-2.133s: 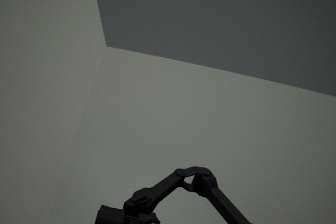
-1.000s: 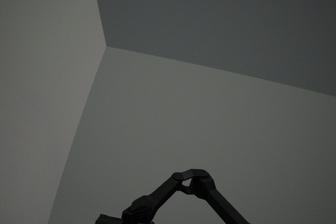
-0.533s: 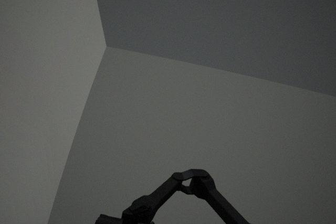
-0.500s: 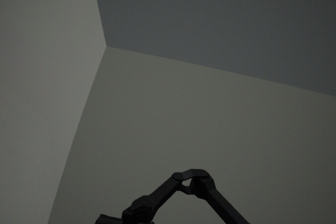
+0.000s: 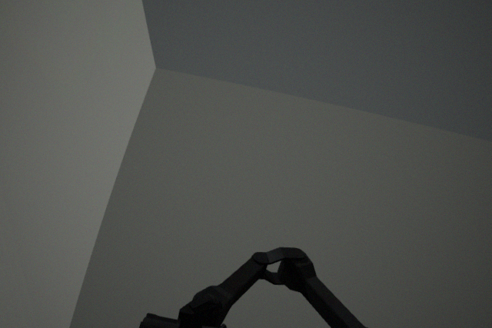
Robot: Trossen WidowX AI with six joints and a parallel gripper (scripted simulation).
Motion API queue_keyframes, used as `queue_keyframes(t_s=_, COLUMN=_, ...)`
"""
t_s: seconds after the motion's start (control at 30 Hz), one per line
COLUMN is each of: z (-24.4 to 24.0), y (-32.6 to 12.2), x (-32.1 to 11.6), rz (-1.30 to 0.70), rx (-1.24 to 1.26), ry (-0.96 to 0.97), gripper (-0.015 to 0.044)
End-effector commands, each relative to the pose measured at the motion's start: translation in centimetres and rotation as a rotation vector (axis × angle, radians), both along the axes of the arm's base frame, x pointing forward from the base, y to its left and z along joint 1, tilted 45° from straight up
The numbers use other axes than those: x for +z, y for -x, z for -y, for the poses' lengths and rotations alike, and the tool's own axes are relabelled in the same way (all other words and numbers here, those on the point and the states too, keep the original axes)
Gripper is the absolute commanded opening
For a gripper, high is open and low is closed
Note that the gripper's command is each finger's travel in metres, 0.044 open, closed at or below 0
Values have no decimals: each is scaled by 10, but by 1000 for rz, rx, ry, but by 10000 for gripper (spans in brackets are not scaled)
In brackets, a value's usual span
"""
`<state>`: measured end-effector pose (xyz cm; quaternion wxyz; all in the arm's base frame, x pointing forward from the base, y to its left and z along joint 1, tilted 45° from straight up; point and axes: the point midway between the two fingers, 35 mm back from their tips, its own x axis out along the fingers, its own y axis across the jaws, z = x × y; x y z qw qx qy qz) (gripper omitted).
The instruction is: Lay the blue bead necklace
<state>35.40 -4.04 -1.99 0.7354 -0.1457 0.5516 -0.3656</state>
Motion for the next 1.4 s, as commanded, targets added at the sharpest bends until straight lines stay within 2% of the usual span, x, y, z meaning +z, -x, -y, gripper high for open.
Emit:
queue_keyframes(t_s=0.0, z=-4, y=1, x=3, rz=0, rx=5, ry=3, gripper=0)
queue_keyframes(t_s=0.57, z=-7, y=-10, x=-6, rz=0, rx=5, ry=3, gripper=0)
queue_keyframes(t_s=1.13, z=-9, y=-8, x=-4, rz=-4, rx=5, ry=1, gripper=440)
queue_keyframes(t_s=1.37, z=-11, y=-8, x=-2, rz=0, rx=5, ry=3, gripper=440)
